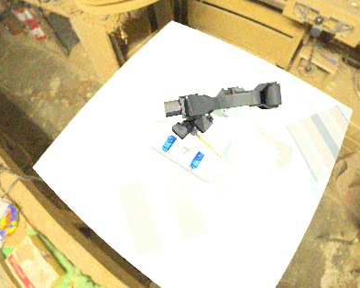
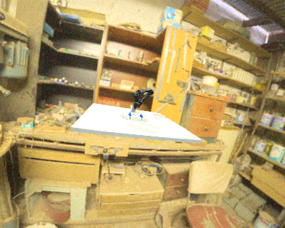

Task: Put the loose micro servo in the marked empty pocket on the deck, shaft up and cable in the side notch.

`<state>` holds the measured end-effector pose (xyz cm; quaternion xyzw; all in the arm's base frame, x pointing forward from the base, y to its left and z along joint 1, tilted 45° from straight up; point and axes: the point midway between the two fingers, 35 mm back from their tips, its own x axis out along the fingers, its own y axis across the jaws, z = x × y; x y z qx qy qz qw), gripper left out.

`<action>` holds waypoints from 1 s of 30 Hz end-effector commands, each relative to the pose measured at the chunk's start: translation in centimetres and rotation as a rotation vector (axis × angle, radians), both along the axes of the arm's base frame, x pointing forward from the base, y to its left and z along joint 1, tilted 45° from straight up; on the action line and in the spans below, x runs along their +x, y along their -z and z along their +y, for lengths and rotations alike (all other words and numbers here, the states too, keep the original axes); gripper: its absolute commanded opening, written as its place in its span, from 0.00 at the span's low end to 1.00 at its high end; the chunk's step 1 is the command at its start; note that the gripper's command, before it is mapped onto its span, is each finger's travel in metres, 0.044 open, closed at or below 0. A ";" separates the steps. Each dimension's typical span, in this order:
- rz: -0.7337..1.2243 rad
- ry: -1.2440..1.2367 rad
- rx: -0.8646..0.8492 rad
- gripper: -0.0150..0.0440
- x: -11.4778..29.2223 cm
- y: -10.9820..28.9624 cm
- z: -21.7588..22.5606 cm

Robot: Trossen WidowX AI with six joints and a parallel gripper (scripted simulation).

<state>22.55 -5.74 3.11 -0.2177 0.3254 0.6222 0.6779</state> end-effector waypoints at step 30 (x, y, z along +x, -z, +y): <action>0.659 0.673 0.017 0.25 0.1 -0.3 0.2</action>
